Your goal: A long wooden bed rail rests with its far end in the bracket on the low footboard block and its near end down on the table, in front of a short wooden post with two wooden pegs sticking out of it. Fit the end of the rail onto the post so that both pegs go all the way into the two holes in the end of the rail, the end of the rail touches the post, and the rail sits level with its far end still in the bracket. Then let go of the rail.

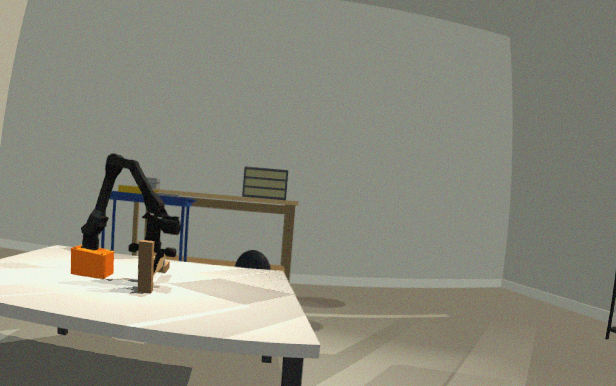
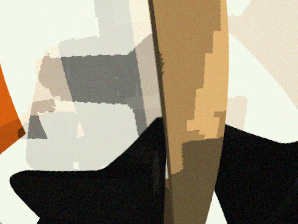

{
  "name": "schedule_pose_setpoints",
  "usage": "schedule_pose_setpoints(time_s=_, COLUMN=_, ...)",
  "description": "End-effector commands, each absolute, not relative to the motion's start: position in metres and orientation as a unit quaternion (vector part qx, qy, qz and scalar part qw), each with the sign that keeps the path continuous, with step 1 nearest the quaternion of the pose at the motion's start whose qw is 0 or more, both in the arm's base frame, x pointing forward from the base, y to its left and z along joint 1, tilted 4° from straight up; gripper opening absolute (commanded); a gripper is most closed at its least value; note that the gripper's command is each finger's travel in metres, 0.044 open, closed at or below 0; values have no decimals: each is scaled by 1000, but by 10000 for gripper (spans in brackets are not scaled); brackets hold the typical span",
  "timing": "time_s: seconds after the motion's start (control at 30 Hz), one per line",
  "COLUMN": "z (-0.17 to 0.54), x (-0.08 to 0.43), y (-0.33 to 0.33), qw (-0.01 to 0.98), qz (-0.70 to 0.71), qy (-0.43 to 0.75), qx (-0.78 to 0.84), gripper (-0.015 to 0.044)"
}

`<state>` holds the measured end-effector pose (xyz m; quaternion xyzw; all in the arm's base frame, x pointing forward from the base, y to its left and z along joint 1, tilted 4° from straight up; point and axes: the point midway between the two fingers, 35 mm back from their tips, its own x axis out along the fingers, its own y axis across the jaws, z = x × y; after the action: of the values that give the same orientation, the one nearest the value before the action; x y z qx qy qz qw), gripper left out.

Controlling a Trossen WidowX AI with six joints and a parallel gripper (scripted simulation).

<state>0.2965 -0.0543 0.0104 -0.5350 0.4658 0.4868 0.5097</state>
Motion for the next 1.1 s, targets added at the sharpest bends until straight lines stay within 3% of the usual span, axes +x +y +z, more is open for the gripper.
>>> schedule_pose_setpoints(time_s=0.0, z=13, x=299, y=-57, qw=510, qz=484, qy=464, qx=-538, gripper=0)
schedule_pose_setpoints(time_s=0.27, z=13, x=299, y=-59, qw=510, qz=484, qy=464, qx=-538, gripper=0)
schedule_pose_setpoints(time_s=0.83, z=10, x=297, y=-54, qw=510, qz=488, qy=465, qx=-535, gripper=440)
schedule_pose_setpoints(time_s=1.07, z=25, x=295, y=-39, qw=510, qz=487, qy=464, qx=-536, gripper=440)
